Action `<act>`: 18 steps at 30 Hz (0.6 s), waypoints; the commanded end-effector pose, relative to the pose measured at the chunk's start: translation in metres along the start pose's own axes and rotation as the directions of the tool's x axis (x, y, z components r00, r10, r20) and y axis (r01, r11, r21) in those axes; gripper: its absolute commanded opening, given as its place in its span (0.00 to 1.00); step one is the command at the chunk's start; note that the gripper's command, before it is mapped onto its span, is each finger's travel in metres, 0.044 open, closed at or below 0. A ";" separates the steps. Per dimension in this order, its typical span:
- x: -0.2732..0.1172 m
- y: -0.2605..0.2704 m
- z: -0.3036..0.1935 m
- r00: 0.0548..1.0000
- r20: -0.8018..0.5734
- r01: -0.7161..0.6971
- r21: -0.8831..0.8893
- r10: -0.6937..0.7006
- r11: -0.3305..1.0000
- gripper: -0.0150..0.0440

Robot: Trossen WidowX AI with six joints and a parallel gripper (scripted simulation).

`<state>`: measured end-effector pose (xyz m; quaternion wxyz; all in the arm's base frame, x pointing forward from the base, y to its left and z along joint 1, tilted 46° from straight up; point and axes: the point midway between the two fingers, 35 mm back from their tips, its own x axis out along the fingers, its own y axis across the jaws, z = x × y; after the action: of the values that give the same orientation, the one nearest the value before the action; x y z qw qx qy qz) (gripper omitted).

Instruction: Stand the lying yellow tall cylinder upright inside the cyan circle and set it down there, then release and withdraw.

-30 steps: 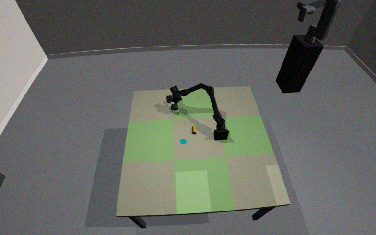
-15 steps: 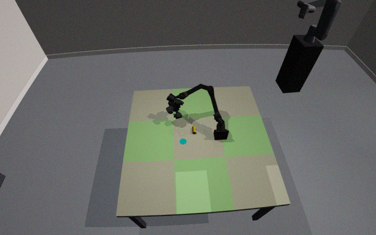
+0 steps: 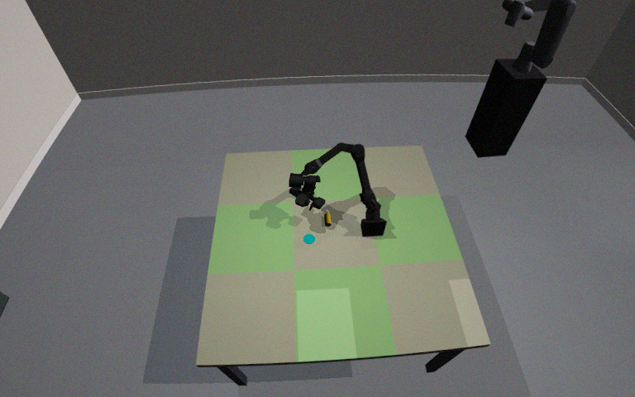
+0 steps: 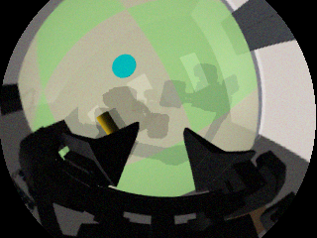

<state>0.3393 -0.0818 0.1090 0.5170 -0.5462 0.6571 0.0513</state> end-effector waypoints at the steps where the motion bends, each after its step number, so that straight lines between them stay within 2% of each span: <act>1: -0.011 0.026 0.005 0.999 -0.008 -0.036 -0.108 0.036 0.993 0.78; 13: -0.043 0.111 -0.004 0.985 -0.131 -0.160 -0.484 0.110 0.861 0.78; 18: -0.048 0.123 -0.009 0.981 -0.161 -0.181 -0.539 0.110 0.823 0.78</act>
<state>0.2384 -0.0087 0.0858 0.3000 -0.6203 0.6843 0.2386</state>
